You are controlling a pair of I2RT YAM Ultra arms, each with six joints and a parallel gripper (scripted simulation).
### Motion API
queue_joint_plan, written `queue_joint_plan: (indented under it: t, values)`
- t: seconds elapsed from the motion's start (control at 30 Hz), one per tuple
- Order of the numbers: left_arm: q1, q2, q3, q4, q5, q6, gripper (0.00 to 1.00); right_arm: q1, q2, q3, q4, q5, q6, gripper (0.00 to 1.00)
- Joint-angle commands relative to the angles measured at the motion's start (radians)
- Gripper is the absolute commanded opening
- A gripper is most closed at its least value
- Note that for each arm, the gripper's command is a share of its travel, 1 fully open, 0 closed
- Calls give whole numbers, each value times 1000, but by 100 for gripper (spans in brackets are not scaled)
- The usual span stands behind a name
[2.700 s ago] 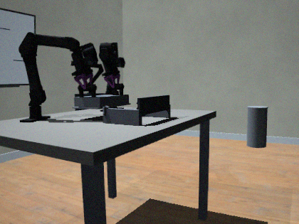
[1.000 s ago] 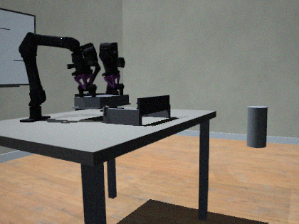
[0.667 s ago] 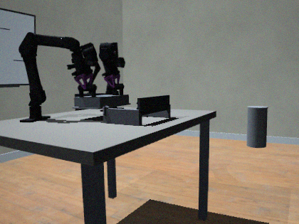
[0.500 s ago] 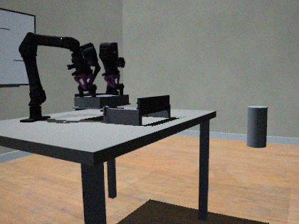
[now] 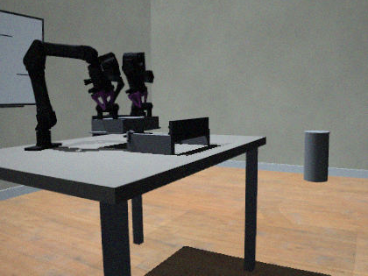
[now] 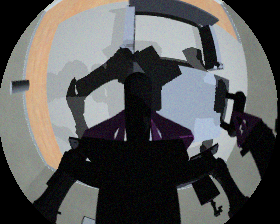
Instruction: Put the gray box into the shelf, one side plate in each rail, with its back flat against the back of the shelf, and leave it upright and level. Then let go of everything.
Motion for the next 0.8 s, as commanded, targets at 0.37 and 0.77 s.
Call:
queue_joint_plan:
  t: [0.37,0.77]
  values:
    - [17,-54,44,36,-59,6,15,13,-50,61,52,27,-13,15]
    - [16,-51,14,49,-52,12,15,14,-47,41,56,27,-6,15]
